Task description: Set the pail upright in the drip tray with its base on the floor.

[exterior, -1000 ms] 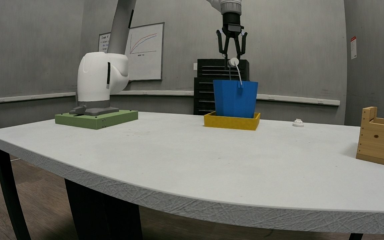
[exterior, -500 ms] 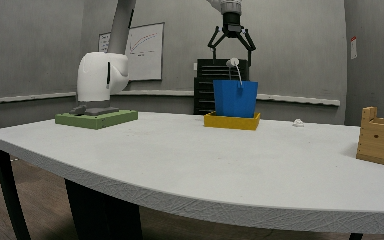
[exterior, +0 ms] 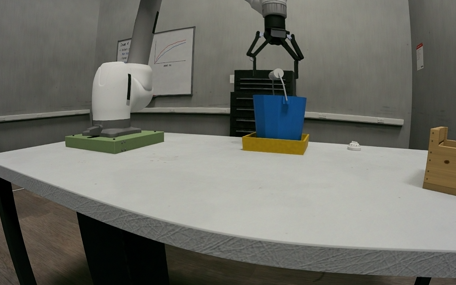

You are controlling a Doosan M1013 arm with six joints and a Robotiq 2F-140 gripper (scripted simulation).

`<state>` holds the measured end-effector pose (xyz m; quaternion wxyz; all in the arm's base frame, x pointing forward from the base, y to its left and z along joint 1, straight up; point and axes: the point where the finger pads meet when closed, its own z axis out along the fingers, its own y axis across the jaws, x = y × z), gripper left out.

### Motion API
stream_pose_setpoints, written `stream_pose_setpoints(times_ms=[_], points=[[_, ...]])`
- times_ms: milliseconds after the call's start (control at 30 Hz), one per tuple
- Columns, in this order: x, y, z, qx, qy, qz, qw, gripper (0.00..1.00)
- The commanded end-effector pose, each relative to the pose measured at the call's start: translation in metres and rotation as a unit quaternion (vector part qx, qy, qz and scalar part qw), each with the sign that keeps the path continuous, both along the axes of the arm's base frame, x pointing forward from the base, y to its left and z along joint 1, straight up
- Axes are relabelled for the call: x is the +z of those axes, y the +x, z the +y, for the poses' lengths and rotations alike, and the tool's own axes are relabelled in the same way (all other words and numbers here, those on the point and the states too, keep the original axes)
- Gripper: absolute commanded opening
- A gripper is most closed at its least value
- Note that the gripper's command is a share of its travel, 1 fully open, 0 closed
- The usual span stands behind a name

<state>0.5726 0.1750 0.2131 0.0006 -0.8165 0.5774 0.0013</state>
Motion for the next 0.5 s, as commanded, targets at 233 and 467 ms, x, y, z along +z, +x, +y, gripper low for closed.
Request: stream_pose_setpoints(times_ms=[233, 467], points=[[0.0012, 0.0003, 0.0002, 0.0, 0.0, -0.001, 1.0, 1.0], [0.0054, 0.0003, 0.0002, 0.0, 0.0, -0.001, 1.0, 1.0]])
